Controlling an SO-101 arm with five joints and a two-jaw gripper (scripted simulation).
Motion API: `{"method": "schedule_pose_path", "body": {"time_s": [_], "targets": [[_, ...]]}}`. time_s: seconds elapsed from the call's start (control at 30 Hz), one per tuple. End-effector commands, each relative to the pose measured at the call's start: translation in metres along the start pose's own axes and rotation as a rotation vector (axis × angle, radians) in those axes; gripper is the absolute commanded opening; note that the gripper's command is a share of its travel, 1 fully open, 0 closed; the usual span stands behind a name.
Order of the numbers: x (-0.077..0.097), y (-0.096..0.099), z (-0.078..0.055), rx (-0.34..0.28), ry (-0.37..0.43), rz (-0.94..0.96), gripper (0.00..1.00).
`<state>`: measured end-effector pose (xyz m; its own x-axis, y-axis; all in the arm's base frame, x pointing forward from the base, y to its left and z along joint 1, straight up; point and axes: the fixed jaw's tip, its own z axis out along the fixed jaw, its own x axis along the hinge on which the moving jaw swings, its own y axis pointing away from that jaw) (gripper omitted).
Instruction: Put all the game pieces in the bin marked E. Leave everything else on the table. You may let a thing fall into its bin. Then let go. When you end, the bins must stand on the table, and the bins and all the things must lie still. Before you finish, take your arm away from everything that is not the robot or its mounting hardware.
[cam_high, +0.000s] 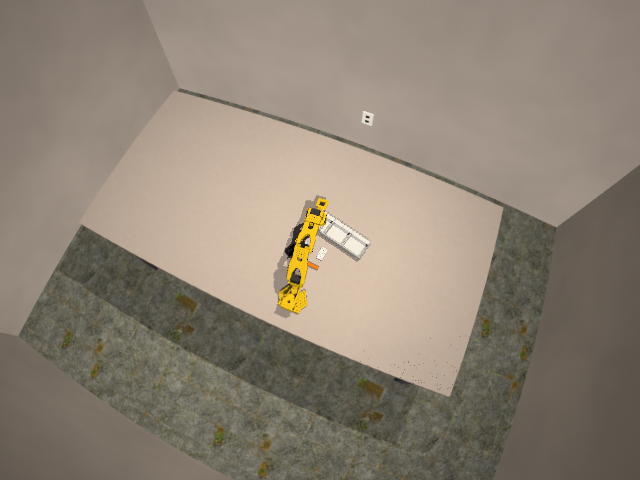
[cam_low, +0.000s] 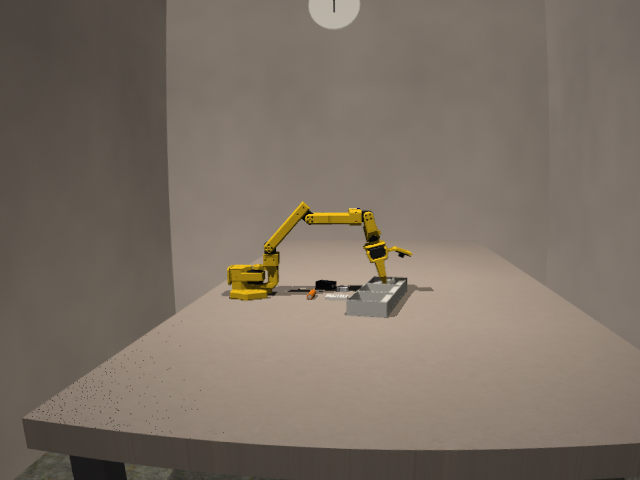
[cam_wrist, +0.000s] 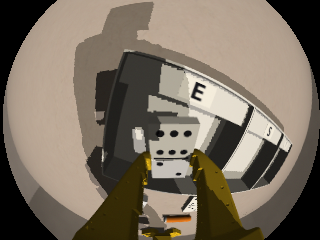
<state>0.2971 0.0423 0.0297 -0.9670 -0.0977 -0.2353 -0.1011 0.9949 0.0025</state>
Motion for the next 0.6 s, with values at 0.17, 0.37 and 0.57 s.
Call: {"method": "schedule_pose_path", "body": {"time_s": [0.17,0.37,0.57], "targets": [[-0.0125,0.0022,-0.0148,-0.005,-0.089,0.004,0.00],[-0.0120,0.0022,-0.0122,-0.005,-0.089,0.004,0.00],[-0.0120,0.0022,-0.0122,-0.005,-0.089,0.004,0.00]]}}
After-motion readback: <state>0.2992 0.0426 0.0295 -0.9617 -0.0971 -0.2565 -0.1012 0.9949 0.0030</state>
